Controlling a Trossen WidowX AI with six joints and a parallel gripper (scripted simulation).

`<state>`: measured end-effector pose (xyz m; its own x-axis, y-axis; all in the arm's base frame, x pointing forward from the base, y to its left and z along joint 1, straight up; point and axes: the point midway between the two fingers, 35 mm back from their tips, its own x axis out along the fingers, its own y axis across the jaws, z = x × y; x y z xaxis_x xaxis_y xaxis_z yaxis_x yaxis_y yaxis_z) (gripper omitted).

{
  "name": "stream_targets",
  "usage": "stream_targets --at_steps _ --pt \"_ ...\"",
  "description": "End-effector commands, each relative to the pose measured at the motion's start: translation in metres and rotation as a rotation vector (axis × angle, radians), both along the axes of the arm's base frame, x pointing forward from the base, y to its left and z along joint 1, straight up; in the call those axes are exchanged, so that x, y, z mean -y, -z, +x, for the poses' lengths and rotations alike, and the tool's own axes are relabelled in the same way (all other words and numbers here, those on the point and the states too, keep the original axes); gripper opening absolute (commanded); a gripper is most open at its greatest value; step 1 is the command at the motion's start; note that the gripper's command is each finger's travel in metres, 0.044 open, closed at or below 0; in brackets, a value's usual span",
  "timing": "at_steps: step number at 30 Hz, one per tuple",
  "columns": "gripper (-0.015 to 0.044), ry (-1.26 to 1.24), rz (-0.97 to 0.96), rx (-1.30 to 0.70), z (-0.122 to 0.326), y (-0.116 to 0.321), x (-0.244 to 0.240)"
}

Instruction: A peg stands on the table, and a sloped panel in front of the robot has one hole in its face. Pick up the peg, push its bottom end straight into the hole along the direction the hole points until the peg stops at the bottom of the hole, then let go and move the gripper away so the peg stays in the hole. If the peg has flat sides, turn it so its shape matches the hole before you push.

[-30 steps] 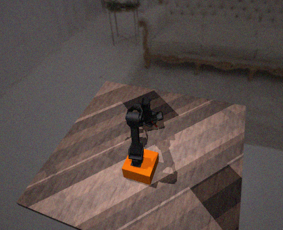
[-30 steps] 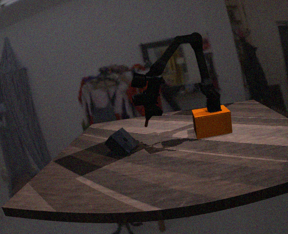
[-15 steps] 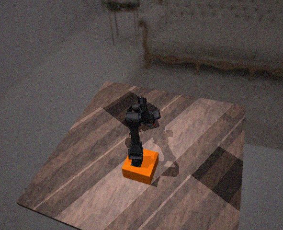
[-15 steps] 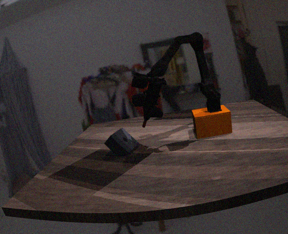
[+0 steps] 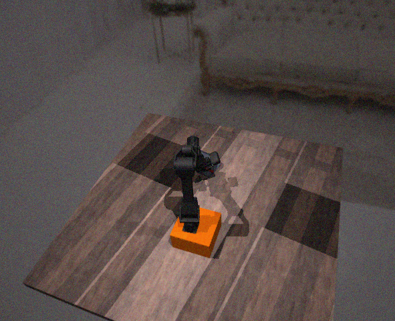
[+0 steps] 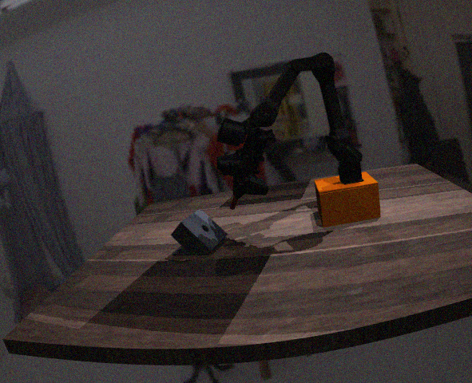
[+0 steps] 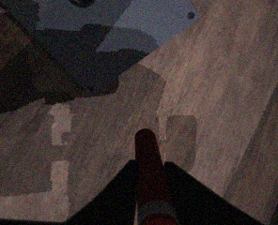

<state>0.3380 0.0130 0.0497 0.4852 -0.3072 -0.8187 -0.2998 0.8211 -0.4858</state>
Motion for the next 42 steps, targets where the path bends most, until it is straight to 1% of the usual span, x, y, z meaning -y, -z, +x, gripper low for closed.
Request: stream_targets --at_steps 1,42 --pt "0.0 -0.02 -0.016 0.01 0.0 0.0 -0.004" --pt "0.0 -0.19 -0.099 0.154 -0.001 -0.008 -0.059"
